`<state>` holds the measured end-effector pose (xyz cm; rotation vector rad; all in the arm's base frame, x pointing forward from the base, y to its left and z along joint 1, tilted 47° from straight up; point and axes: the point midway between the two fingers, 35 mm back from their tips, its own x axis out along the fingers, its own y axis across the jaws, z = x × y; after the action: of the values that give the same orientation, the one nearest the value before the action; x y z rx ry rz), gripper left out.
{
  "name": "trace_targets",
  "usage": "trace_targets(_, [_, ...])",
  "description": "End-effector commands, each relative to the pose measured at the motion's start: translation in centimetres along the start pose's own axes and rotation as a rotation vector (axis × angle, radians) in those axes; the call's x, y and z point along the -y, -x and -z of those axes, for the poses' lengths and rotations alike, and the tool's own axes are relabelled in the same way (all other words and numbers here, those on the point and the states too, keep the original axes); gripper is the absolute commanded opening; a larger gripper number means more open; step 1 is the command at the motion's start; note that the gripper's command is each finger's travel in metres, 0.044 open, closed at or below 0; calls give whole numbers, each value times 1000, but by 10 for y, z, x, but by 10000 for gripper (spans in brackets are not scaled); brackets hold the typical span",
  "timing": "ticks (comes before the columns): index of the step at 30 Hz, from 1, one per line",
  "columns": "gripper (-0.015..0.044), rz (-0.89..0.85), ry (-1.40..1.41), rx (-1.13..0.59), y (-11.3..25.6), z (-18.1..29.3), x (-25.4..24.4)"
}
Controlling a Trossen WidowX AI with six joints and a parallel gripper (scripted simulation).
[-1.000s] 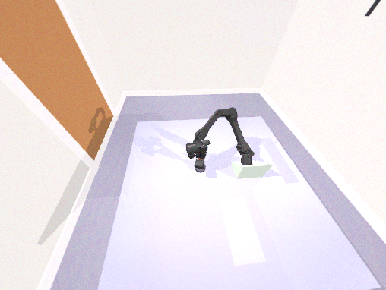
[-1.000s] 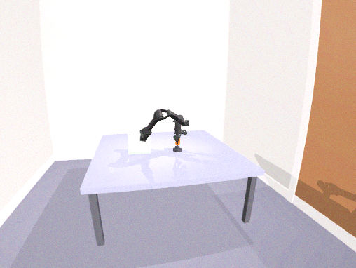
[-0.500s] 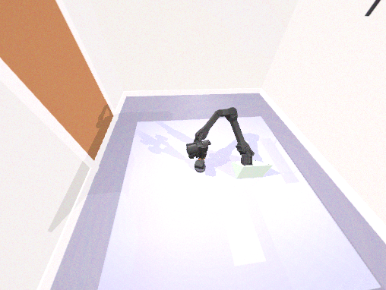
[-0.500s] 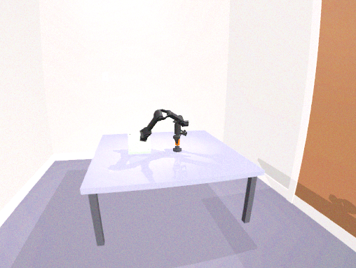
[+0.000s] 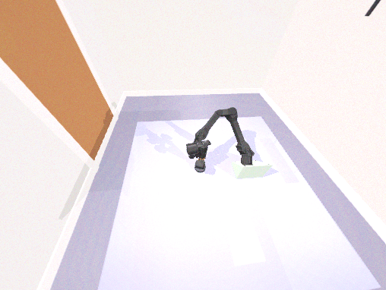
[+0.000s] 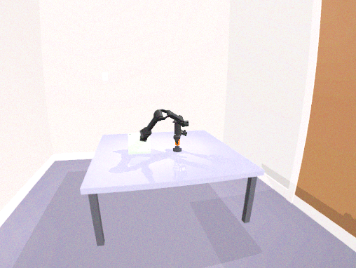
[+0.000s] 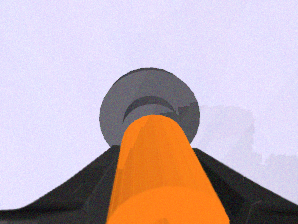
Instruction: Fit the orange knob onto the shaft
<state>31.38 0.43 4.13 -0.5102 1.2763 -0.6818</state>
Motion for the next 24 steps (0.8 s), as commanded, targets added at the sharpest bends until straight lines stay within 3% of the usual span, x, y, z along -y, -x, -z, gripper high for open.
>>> trace_targets(1, [0, 2, -17, 2, 0, 0, 0])
trace_targets(24, [0, 2, -12, 2, -2, 0, 0])
